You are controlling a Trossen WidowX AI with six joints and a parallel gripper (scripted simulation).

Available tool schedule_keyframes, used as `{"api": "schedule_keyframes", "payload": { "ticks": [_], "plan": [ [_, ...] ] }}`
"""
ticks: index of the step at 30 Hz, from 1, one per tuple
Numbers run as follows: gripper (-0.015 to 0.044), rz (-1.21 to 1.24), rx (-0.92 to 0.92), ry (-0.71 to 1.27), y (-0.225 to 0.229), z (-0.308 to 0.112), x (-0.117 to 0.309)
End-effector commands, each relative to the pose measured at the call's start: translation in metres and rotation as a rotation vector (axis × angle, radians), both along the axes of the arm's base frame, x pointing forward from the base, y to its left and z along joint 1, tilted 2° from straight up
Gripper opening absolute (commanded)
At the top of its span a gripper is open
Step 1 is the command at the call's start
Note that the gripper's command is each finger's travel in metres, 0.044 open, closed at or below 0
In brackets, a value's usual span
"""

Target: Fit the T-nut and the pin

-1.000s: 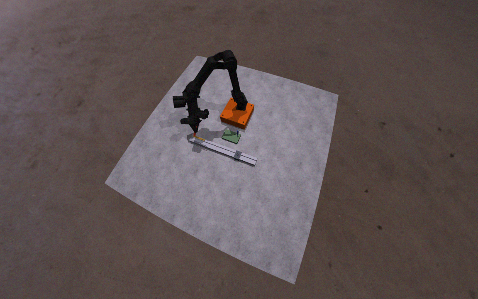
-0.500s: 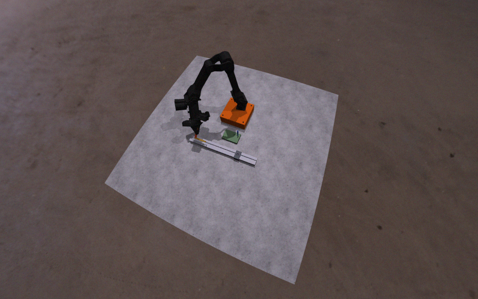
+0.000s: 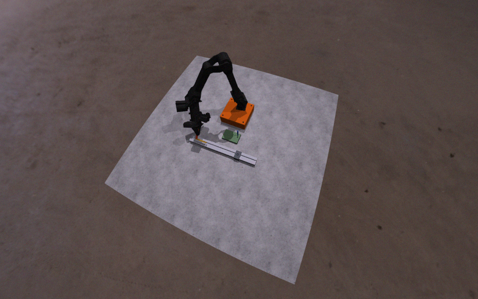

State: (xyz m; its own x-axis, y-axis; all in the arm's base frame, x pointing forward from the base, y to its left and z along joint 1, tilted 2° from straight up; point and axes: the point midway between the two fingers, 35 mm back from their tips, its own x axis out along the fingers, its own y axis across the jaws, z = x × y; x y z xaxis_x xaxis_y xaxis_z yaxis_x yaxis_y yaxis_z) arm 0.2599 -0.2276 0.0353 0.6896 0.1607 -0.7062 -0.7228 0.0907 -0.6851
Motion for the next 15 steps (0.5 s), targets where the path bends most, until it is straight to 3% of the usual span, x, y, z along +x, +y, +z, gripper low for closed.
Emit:
{"api": "schedule_keyframes", "payload": {
  "ticks": [1, 15],
  "plan": [
    [-0.0150, 0.004, 0.006, -0.003, 0.001, -0.005, 0.000],
    [-0.0150, 0.005, 0.007, -0.003, 0.001, -0.017, 0.000]
  ]
}}
